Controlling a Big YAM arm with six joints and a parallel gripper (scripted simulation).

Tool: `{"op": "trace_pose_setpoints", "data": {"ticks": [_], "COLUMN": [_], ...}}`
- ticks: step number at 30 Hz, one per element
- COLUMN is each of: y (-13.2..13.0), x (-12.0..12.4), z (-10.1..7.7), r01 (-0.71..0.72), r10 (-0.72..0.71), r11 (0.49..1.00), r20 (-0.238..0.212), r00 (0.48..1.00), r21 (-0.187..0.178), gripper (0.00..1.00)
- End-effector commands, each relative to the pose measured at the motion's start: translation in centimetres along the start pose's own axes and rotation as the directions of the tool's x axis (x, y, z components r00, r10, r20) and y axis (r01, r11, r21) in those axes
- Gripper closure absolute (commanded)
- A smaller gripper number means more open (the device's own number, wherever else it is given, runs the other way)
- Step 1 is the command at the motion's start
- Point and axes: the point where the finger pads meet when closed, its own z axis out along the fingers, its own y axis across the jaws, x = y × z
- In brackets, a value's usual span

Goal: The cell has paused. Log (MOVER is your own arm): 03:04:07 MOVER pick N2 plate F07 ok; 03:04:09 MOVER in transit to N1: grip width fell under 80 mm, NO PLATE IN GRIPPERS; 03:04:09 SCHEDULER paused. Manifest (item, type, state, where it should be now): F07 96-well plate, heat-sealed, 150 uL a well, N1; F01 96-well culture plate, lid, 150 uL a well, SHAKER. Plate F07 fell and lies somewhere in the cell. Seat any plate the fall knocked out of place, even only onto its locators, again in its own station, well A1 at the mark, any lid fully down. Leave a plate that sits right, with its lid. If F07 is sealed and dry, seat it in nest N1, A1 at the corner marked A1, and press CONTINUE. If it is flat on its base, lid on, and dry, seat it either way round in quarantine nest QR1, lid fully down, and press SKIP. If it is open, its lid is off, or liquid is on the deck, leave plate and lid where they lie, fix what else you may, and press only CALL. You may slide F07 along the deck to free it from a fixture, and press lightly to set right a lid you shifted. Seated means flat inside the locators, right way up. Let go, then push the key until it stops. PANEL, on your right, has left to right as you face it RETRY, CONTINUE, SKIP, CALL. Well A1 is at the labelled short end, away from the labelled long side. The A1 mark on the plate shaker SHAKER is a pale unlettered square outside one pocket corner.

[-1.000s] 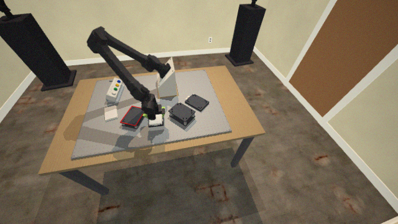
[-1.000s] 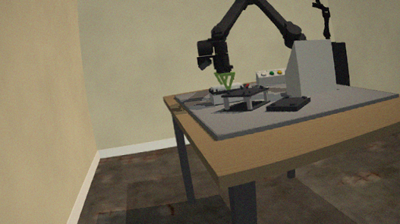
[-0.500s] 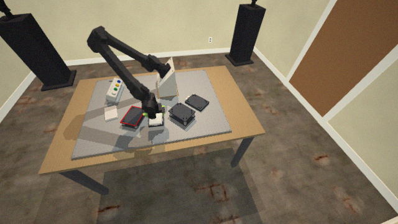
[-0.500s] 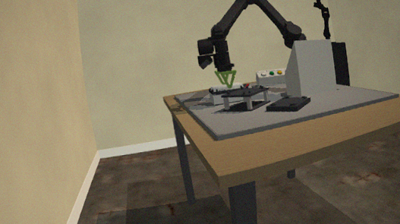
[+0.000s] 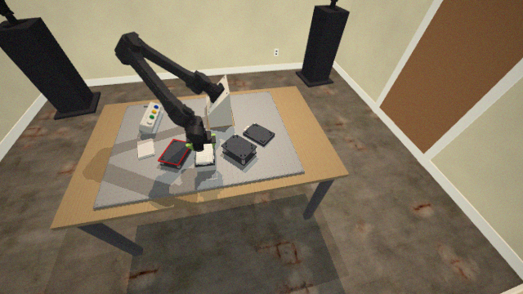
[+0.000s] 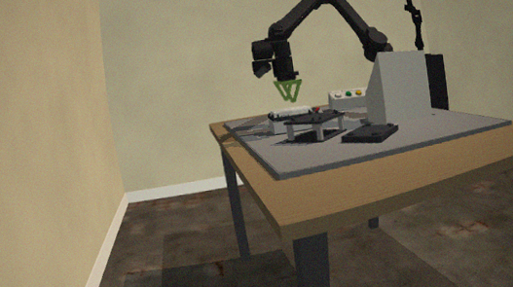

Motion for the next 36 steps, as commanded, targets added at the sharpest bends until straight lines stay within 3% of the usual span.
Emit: {"op": "trace_pose_setpoints", "data": {"ticks": [1, 3, 4, 36], "y": [-0.30, -0.66, -0.30, -0.30], "x": [-1.13, -1.27, -1.13, -1.13], "z": [-0.74, -0.11, -0.74, -0.74], "r01": [-0.034, -0.051, -0.034, -0.034], "r10": [0.034, 0.051, 0.034, 0.034], "r11": [0.999, 0.999, 0.999, 0.999], "r20": [0.022, 0.004, 0.022, 0.022], "r00": [0.999, 0.999, 0.999, 0.999], "r21": [0.000, 0.002, 0.000, 0.000], "gripper": [0.00, 0.00, 0.00, 0.00]}}
